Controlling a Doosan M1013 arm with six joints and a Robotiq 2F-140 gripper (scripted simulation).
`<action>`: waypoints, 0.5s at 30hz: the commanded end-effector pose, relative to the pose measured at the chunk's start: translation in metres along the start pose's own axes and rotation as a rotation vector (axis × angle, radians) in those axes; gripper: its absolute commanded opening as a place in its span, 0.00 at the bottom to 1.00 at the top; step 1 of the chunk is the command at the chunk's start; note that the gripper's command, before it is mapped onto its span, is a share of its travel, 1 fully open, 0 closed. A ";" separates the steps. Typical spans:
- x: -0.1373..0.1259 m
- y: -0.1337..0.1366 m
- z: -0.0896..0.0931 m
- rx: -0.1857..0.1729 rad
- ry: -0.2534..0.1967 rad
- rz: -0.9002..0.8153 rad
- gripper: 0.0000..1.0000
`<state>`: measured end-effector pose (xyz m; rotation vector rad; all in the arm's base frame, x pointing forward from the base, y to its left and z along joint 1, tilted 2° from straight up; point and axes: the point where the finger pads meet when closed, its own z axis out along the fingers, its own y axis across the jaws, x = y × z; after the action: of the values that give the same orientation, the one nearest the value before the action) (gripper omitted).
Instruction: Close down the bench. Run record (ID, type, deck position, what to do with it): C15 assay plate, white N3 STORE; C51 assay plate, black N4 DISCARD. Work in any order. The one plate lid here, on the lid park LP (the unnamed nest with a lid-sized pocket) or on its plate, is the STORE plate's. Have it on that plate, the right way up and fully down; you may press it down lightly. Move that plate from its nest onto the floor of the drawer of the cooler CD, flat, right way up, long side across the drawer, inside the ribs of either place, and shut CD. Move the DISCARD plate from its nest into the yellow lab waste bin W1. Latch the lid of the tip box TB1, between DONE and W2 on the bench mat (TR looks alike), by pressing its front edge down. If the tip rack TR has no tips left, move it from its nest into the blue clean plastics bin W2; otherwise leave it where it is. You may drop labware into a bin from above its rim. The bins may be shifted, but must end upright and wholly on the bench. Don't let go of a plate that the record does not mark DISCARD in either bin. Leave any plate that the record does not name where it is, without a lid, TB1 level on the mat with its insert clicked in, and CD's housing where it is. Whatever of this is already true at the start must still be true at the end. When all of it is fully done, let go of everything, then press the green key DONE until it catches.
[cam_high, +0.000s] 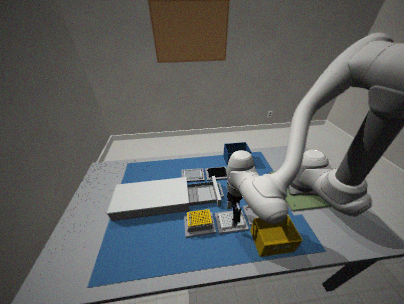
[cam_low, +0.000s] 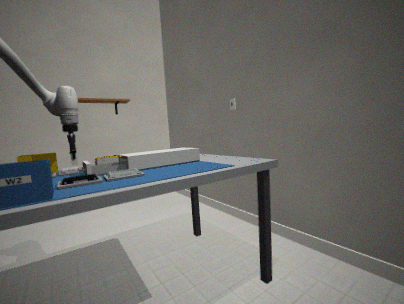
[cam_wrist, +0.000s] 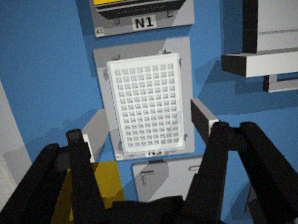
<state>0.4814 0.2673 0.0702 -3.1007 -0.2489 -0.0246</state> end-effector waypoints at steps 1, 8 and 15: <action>0.000 0.000 -0.004 0.000 0.000 0.000 0.66; 0.000 0.000 -0.011 0.000 0.000 0.000 0.66; 0.000 0.000 -0.020 0.000 0.000 0.000 0.66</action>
<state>0.4812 0.2667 0.0876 -3.1007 -0.2489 -0.0246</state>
